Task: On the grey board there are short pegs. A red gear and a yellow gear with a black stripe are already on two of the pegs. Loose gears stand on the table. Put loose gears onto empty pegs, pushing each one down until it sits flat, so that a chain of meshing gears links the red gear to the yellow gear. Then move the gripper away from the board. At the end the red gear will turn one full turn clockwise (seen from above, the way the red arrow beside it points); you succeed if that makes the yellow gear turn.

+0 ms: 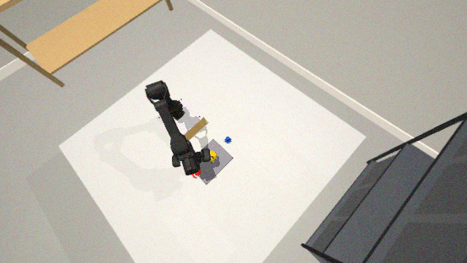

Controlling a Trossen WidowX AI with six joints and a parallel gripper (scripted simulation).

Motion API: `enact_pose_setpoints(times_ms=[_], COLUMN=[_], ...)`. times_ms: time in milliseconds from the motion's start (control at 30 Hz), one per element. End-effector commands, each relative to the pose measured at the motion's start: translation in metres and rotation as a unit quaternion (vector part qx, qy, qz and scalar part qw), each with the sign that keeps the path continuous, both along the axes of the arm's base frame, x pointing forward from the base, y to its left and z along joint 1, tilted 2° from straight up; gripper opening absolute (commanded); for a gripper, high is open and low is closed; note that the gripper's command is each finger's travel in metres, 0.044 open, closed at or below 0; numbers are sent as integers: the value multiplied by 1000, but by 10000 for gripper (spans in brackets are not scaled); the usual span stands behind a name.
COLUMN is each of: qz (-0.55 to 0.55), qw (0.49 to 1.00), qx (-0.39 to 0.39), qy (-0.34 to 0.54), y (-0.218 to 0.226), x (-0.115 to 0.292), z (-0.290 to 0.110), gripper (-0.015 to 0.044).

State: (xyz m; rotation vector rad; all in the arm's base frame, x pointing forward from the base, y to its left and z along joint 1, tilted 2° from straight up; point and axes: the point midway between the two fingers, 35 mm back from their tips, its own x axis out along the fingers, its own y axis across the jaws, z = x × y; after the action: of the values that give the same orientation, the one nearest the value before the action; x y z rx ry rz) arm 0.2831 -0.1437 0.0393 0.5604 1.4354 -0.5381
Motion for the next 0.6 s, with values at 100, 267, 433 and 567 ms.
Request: enact_pose_setpoints(times_ms=[100,267,433,567], qz=[25,78,111,108], qw=[1000,997,994,994], qx=[0,-4,-6,-6], qy=[-2,-2,-2,-2], y=[1,1,0,0], x=[1,1,1,2], z=[-2,-9,-17,-22], gripper=[0,0,0,0])
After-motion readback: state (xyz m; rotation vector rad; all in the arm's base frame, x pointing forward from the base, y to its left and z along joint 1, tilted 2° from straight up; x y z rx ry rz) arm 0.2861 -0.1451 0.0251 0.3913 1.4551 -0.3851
